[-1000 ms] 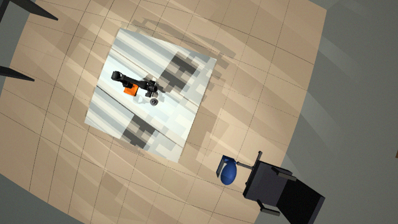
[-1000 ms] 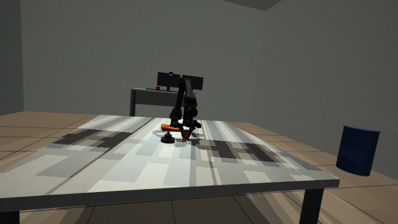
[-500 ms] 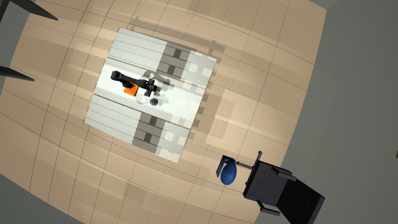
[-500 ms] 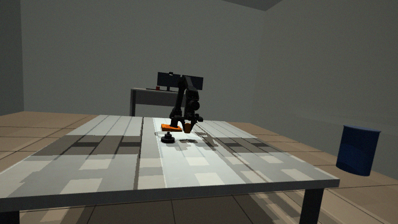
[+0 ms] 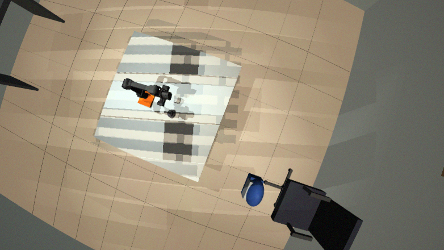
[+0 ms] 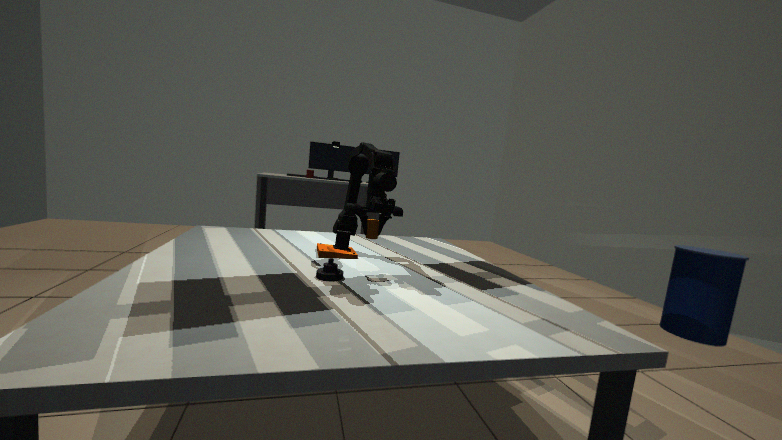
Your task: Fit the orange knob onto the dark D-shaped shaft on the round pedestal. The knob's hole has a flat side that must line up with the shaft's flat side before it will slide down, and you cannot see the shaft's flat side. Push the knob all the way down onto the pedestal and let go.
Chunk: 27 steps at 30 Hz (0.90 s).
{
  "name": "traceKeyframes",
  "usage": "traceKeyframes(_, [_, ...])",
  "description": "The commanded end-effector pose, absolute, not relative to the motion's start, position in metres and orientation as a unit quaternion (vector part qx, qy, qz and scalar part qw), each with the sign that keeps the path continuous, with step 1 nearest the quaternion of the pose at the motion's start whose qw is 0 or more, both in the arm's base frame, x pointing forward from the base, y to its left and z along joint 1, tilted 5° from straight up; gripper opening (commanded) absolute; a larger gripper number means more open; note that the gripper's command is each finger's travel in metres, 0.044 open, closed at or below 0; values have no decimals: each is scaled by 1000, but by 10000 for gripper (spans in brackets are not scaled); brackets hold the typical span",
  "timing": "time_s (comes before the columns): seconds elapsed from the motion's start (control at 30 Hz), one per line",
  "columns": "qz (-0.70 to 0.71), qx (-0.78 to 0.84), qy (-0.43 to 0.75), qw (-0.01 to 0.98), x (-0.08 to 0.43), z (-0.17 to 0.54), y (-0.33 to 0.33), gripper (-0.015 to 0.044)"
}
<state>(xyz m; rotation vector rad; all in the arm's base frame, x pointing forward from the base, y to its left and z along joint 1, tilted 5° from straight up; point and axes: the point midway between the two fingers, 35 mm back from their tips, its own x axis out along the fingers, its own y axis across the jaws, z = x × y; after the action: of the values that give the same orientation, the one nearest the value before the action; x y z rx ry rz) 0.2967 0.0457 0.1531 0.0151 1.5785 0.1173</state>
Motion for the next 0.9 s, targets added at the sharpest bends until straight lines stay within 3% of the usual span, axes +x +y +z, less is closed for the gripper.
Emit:
traceKeyframes(0.0, [51, 7, 704, 708, 295, 170, 45, 0])
traceKeyframes(0.87, [44, 7, 702, 710, 324, 146, -5, 0])
